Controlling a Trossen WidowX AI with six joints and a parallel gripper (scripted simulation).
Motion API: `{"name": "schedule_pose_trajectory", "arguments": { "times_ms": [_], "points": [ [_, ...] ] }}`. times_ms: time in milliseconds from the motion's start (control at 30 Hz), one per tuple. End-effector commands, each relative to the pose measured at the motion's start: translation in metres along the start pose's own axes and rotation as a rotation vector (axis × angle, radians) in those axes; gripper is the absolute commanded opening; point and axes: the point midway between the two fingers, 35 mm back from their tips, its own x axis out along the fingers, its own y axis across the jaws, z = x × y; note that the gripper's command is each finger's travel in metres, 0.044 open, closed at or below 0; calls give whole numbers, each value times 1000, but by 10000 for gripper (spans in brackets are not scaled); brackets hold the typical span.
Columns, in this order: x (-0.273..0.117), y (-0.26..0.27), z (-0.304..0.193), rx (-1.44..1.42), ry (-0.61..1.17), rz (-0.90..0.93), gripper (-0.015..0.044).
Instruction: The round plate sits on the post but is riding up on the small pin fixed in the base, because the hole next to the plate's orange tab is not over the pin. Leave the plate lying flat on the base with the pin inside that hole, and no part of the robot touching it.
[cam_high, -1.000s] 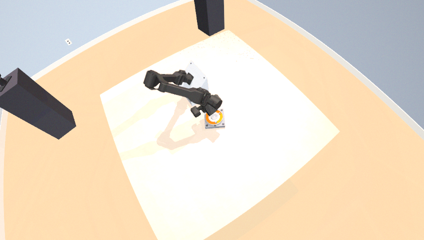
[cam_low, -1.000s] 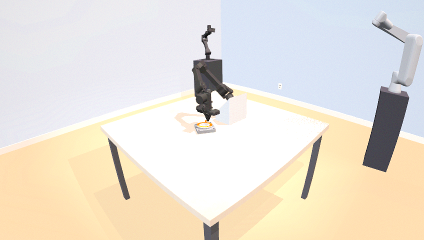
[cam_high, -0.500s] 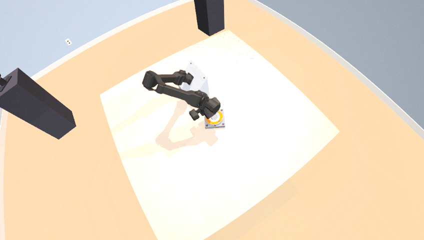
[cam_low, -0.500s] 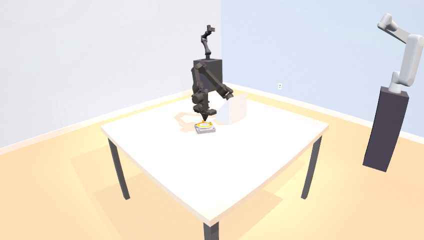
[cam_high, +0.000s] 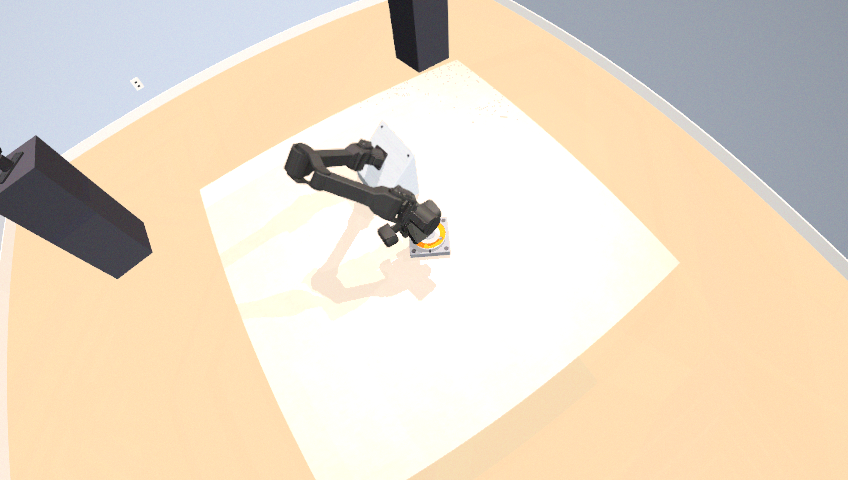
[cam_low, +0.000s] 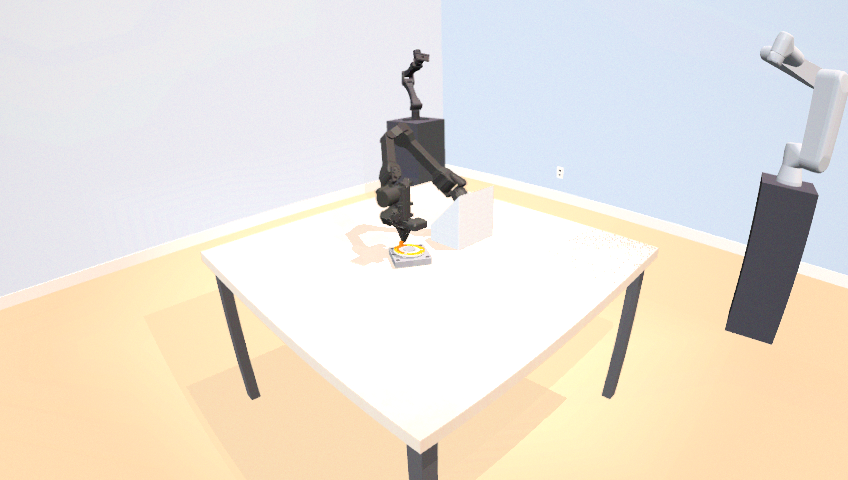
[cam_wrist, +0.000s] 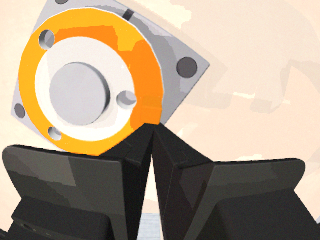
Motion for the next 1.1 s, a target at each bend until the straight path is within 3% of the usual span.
{"name": "schedule_pose_trajectory", "arguments": {
  "times_ms": [0,1067],
  "points": [
    [-1,-2,6,-3,-2,-4,0],
    [-5,4,44,-1,-4,-3,0]
  ]
}}
